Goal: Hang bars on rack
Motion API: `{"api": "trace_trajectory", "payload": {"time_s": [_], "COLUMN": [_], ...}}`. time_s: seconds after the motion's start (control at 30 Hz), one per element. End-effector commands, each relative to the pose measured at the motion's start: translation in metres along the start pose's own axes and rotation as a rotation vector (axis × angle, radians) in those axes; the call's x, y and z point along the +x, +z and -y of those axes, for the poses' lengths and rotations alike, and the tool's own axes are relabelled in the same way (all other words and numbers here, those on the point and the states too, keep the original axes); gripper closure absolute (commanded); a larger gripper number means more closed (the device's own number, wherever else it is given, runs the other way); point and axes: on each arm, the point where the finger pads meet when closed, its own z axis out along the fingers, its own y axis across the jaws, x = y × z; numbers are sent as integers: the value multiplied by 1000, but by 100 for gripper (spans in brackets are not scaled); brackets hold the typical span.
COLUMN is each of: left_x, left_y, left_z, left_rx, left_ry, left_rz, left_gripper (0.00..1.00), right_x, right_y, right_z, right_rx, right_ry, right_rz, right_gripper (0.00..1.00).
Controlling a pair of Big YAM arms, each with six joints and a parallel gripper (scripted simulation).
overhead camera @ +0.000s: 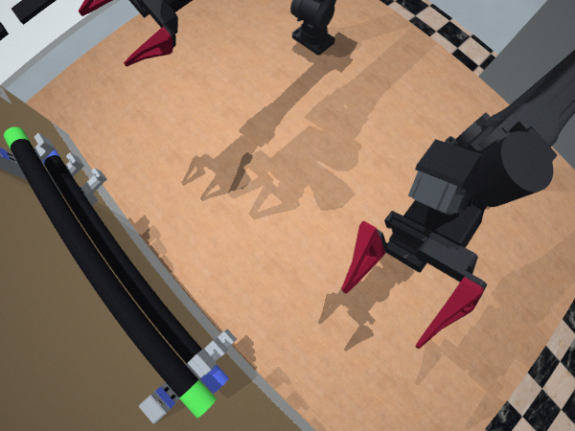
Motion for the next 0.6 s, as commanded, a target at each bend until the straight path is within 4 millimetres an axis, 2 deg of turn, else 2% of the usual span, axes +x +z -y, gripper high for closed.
{"api": "trace_trajectory", "payload": {"time_s": [0.0, 0.57], "left_x": [-14, -12], "left_y": [2, 7], "left_z": [5, 41], "left_rx": [-10, -1], "left_ry": [65, 272], "left_rz": [41, 54], "left_gripper": [0, 0], "right_x": [-4, 7], "right_y": [3, 10], "right_z": [-10, -32], "right_rx": [-1, 7], "right_ry": [-73, -279], "right_rz": [19, 16], "right_gripper": [0, 0]}}
